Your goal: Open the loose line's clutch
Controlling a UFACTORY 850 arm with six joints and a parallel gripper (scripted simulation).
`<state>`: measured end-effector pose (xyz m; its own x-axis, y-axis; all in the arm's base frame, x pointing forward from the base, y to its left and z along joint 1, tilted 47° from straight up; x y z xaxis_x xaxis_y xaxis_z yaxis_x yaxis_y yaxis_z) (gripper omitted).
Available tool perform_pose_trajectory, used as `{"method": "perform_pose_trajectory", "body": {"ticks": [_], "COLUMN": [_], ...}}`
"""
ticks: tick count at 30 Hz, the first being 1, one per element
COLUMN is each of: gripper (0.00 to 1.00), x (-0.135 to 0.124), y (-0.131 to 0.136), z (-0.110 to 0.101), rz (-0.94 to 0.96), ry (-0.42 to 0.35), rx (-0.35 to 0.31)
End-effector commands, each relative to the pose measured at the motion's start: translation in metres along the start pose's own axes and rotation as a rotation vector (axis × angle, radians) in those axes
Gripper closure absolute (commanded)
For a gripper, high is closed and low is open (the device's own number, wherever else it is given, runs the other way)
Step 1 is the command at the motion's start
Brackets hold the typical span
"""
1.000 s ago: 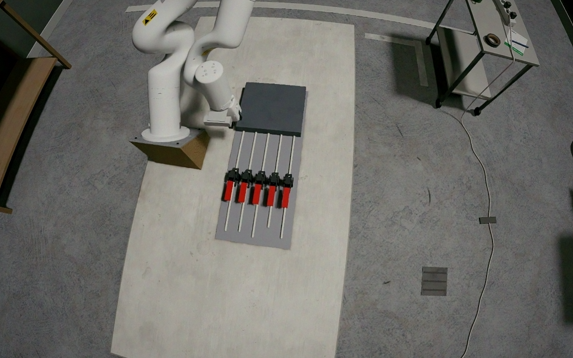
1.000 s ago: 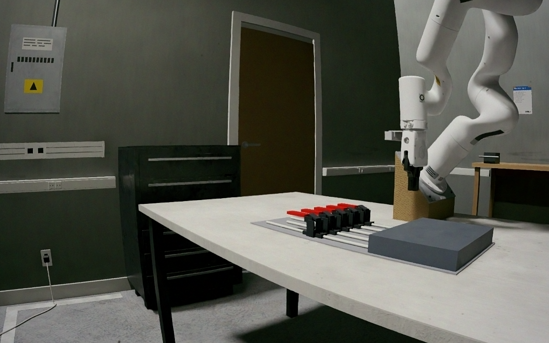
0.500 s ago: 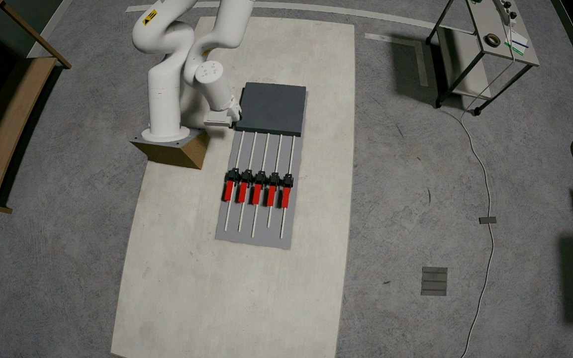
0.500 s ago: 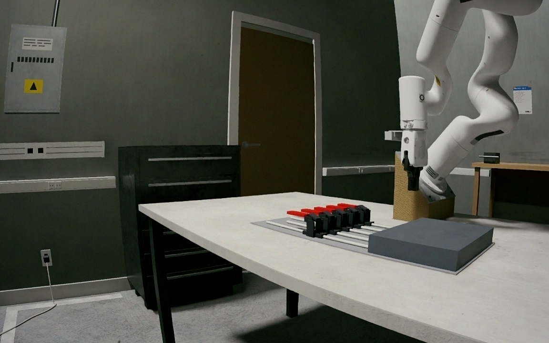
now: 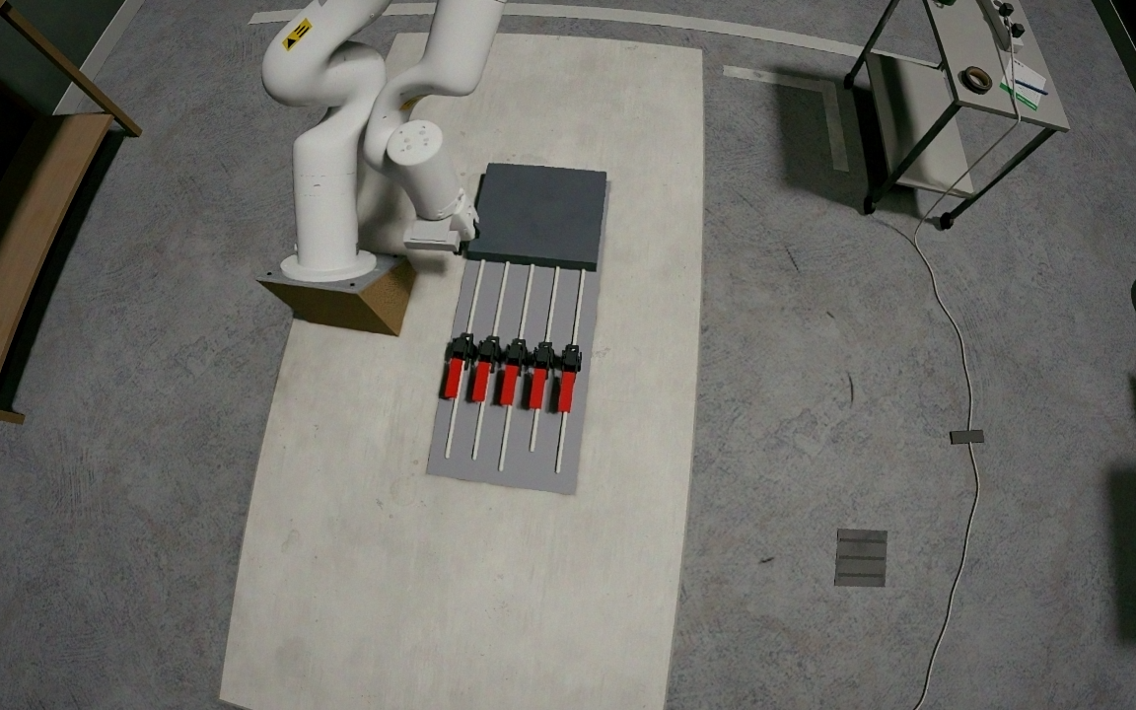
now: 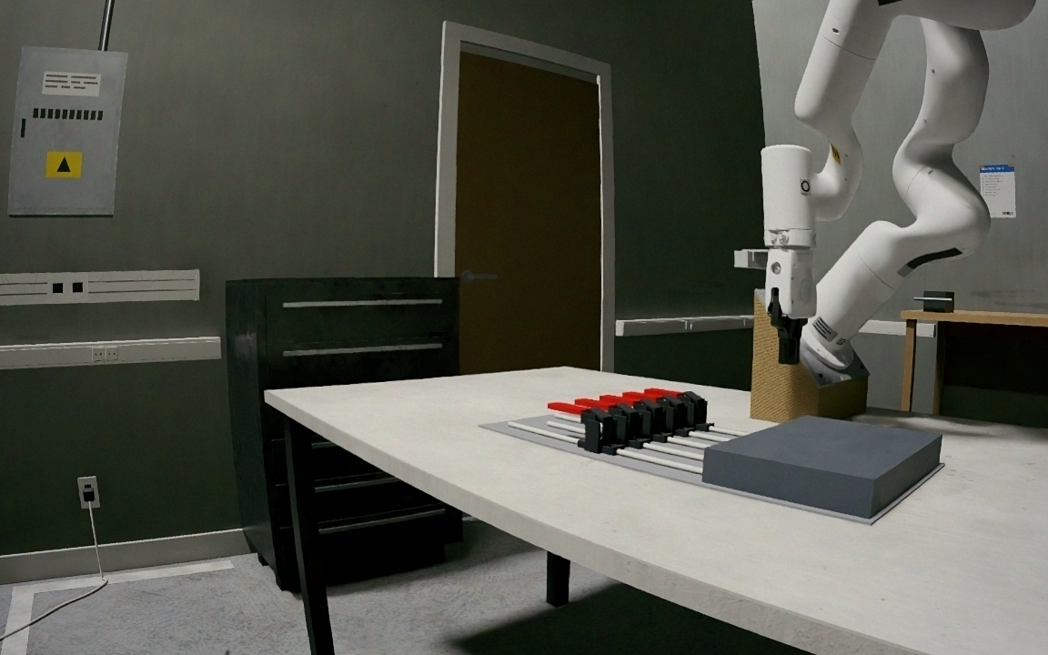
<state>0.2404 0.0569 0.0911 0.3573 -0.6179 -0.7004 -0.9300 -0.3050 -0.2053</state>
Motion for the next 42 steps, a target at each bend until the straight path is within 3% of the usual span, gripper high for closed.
{"method": "perform_pose_trajectory", "body": {"ticks": [1, 3, 5, 7, 8, 12, 24, 39, 42], "gripper": [1.0, 1.0, 1.0, 1.0, 1.0, 1.0, 1.0, 1.0, 1.0], "x": [0.001, 0.017, 0.049, 0.049, 0.064, 0.081, 0.082, 0.082, 0.082], "y": [-0.001, -0.01, -0.026, -0.026, -0.032, -0.038, -0.039, -0.039, -0.039], "z": [0.0, 0.005, 0.018, 0.018, 0.026, 0.034, 0.042, 0.1, 0.103], "rz": [0.0, 0.0, 0.0, 0.0, 0.0, 0.0, 0.0, 0.0, 0.0], "ry": [0.001, 0.001, 0.001, 0.001, 0.001, 0.001, 0.0, 0.0, 0.0], "rx": [0.001, 0.001, 0.001, 0.001, 0.001, 0.001, 0.001, 0.001, 0.001]}}
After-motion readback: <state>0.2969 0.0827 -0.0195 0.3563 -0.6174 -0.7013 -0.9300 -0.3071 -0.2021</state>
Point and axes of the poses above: the point where the finger pads meet when closed, its own z axis out along the fingers, its own y axis across the jaws, x = y × z, the point moved 6 cm from there along -z, back along the fingers, and after that the axes turned 14 degrees about -z, right-handed, at the moved point
